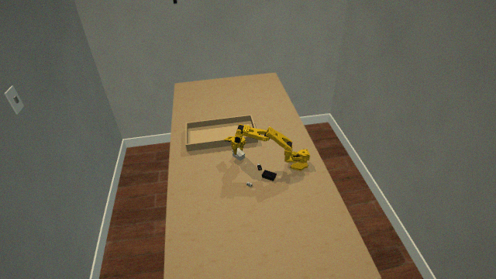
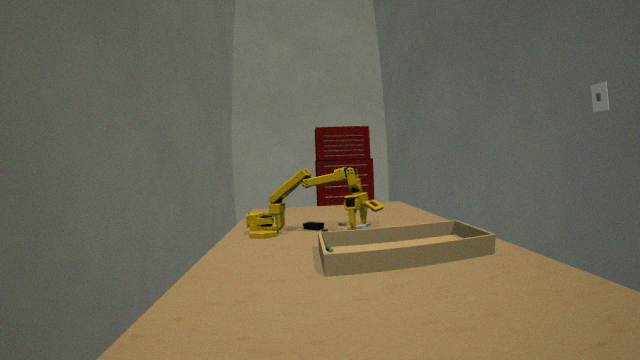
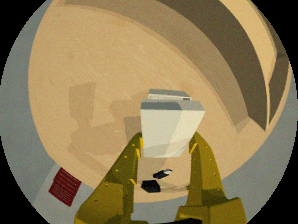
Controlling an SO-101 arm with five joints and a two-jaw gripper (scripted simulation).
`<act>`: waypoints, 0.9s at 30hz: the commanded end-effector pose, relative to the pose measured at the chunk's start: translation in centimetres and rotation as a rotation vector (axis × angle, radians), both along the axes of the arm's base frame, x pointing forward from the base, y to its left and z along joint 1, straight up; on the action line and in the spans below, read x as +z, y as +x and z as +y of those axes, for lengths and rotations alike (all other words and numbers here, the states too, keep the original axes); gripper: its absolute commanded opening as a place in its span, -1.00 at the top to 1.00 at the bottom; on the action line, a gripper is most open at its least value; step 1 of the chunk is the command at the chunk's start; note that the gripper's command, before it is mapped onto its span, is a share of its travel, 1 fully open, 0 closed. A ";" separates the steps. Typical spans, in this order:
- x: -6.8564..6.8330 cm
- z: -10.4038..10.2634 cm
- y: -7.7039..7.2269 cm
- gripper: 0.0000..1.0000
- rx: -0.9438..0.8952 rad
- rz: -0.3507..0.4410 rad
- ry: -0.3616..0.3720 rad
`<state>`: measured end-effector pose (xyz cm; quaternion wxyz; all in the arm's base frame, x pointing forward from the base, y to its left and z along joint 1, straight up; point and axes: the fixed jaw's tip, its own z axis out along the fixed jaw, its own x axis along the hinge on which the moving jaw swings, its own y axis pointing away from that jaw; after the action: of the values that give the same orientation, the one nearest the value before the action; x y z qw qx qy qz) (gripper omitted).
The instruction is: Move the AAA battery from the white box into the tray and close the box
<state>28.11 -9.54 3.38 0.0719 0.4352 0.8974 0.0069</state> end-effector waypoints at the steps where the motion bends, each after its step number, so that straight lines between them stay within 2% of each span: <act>1: 1.1 -0.3 0.6 0.59 -0.013 -0.055 -0.017; 27: 1.2 -0.4 0.7 0.59 -0.019 -0.060 -0.018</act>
<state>28.13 -9.56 3.38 0.0726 0.4372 0.8964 0.0070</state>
